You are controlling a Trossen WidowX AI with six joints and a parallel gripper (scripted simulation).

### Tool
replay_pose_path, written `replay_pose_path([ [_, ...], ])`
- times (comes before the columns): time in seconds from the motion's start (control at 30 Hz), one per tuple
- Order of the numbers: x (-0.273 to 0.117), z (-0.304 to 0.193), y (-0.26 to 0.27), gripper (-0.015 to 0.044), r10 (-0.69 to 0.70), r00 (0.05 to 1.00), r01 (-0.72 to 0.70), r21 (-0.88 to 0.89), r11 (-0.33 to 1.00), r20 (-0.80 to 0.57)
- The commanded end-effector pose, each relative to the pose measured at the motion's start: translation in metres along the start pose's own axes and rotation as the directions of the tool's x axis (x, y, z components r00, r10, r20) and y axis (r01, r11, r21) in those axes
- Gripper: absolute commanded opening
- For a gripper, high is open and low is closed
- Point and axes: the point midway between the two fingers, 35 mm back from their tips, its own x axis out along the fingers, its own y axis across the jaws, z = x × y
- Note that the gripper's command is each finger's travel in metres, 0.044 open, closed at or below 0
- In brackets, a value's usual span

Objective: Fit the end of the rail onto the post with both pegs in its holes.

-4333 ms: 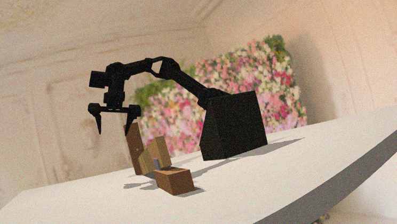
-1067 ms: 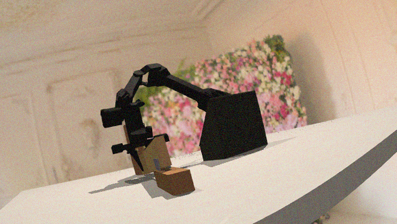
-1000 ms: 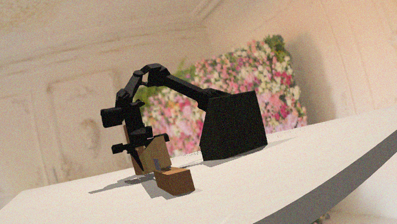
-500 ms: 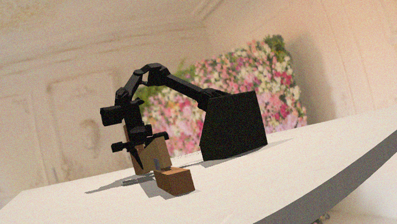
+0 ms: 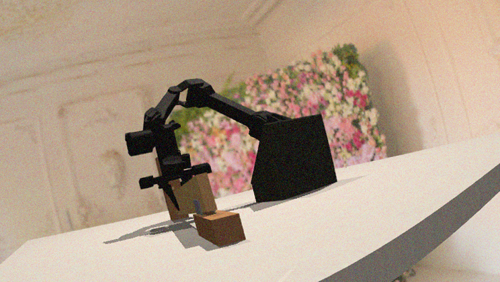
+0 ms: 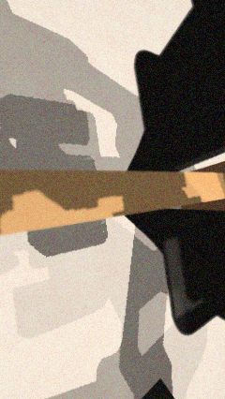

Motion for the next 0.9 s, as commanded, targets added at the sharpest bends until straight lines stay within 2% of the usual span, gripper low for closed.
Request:
replay_pose_path([
  [0.0, -0.007, 0.002, -0.003, 0.0000, -0.012, 1.000, 0.012, -0.002, 1.000, 0.007],
  [0.87, -0.020, 0.002, -0.003, 0.0000, -0.012, 1.000, 0.012, -0.002, 1.000, 0.008],
])
